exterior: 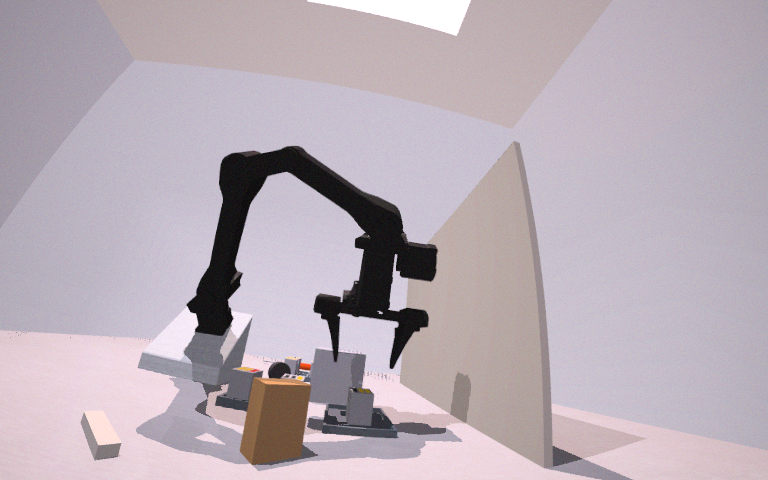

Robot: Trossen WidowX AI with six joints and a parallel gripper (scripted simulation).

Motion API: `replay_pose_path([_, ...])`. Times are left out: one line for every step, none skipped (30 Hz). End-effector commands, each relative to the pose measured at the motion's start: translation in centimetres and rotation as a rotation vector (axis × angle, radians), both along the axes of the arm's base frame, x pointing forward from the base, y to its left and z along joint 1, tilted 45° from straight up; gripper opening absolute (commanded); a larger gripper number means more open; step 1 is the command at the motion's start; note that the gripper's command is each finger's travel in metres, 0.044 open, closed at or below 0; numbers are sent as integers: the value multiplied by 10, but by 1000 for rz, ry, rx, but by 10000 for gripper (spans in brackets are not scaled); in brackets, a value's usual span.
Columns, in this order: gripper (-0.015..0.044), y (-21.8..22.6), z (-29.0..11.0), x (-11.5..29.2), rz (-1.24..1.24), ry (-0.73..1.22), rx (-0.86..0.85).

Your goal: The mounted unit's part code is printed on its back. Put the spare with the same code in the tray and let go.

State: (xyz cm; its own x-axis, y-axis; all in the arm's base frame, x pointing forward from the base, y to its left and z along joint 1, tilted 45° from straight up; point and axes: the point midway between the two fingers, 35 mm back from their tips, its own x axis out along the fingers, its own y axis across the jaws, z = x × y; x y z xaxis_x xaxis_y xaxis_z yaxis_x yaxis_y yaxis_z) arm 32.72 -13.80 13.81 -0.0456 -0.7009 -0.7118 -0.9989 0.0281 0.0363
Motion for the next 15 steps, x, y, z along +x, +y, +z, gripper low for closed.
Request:
replay_pose_path([440, 30, 35, -1, 4, -15, -10])
replay_pose_path([440, 30, 35, -1, 4, -15, -10])
replay_pose_path([440, 30, 35, -1, 4, -15, -10])
replay_pose_path([440, 30, 35, -1, 4, -15, -10])
replay_pose_path([440, 30, 35, -1, 4, -15, -10])
replay_pose_path([440, 31, 33, 1, 21, -26, -5])
replay_pose_path([440, 31, 33, 1, 21, -26, -5])
replay_pose_path([440, 31, 33, 1, 21, -26, -5])
replay_pose_path([440, 31, 33, 1, 21, -26, -5])
replay_pose_path([440, 31, 33, 1, 21, -26, -5])
replay_pose_path([440, 31, 33, 1, 21, -26, -5])
replay_pose_path([440, 31, 33, 1, 21, -26, -5])
replay_pose_path([440, 31, 33, 1, 21, -26, -5])
replay_pose_path([440, 31, 33, 1, 21, -26, -5])
replay_pose_path([440, 31, 33, 1, 21, -26, -5])
